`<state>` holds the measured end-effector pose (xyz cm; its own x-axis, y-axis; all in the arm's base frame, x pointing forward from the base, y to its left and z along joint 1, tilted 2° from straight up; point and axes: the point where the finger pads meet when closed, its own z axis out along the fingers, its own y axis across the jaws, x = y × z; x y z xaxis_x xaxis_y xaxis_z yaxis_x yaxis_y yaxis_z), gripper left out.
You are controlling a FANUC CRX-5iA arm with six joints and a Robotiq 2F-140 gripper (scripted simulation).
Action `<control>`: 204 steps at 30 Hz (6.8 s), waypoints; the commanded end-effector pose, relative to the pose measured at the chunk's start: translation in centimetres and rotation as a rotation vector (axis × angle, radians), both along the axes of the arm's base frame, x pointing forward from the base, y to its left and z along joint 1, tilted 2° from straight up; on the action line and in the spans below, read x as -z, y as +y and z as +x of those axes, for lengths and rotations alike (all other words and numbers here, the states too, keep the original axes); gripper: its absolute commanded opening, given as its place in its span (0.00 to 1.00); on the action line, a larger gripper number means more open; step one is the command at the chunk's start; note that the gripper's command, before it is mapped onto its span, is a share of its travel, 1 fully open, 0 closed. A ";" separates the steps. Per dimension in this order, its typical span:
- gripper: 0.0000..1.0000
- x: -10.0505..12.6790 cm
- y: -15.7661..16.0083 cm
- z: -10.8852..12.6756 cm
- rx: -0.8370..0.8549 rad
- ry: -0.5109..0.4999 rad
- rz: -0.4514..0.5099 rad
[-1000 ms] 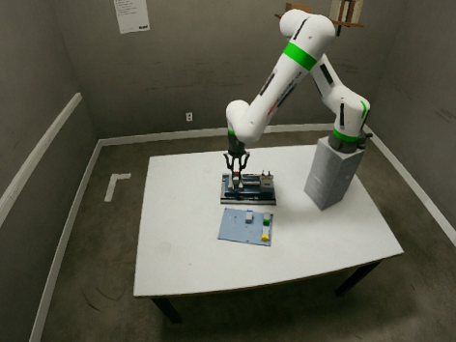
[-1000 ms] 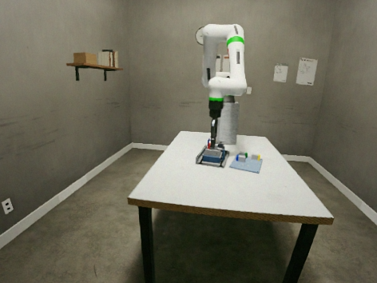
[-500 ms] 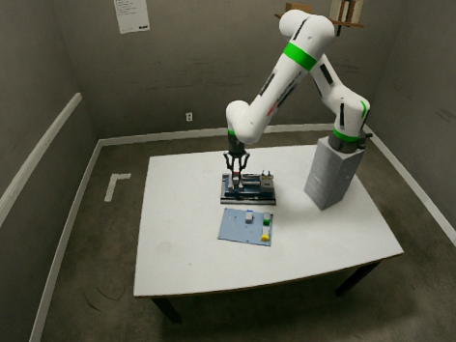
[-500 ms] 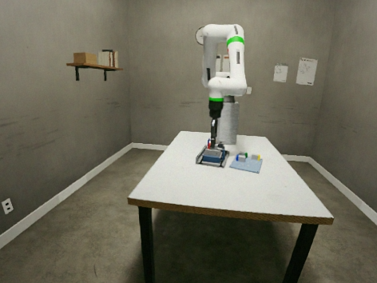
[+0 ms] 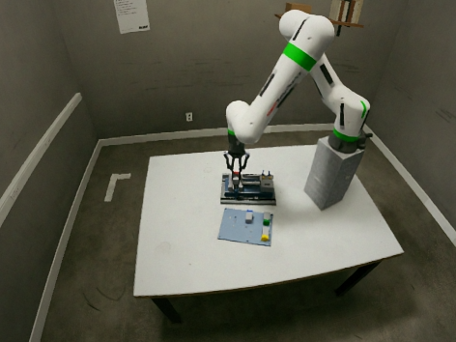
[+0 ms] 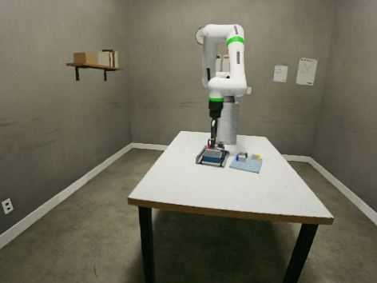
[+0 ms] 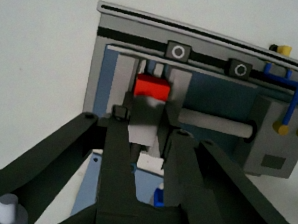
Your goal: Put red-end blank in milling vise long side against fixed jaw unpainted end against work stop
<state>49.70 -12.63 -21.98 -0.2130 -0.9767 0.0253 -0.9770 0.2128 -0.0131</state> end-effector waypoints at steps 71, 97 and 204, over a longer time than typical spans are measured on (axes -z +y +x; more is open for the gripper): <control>0.10 0.5 0.2 0.3 0.000 -0.002 0.000; 0.10 0.6 0.4 0.4 0.000 -0.002 0.000; 1.00 0.8 0.5 0.5 0.000 -0.002 0.000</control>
<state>50.08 -12.17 -22.84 -0.2130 -0.9767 0.0253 -0.9770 0.2127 -0.0131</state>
